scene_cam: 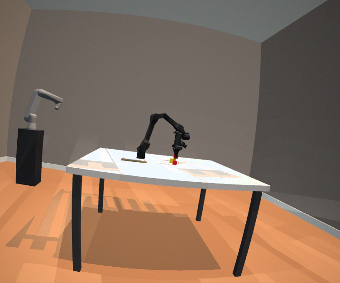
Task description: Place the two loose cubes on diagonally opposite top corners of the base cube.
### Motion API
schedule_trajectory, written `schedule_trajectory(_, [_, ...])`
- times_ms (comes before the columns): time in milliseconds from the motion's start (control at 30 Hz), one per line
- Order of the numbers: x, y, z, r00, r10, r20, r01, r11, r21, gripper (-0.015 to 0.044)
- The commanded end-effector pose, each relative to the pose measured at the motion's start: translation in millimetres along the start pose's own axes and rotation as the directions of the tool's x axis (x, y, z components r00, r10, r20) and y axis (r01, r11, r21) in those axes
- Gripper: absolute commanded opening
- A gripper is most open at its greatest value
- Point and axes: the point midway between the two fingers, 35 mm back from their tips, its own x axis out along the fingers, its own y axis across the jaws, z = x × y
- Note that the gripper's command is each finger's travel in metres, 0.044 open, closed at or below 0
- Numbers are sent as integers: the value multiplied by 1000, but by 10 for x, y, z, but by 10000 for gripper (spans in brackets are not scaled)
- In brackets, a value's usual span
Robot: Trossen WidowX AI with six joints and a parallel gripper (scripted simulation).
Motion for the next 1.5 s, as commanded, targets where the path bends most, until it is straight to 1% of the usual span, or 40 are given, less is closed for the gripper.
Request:
schedule_trajectory(0, [6, -4, 1, 1000, -3, 1, 3, 1000, -3, 105])
schedule_trajectory(133, [6, -4, 1, 1000, -3, 1, 3, 1000, -3, 205])
schedule_trajectory(300, [6, -4, 1, 1000, -3, 1, 3, 1000, -3, 205])
schedule_trajectory(867, [-297, 1, -1, 1000, 0, 0, 0, 1000, 0, 205])
schedule_trajectory(1000, [-302, 1, -1, 1000, 0, 0, 0, 1000, 0, 205])
schedule_trajectory(1033, [-279, -9, -10, 1000, -1, -4, 1, 1000, -7, 231])
schedule_trajectory(1067, [-285, -27, -10, 1000, -1, -3, 1, 1000, -29, 257])
schedule_trajectory(1100, [-295, -56, -10, 1000, -1, -3, 1, 998, -64, 265])
schedule_trajectory(1267, [-360, -237, -19, 1000, -3, -3, 2, 961, -277, 265])
schedule_trajectory(1467, [-435, -449, -44, 1000, -5, -2, 3, 858, -514, 265])
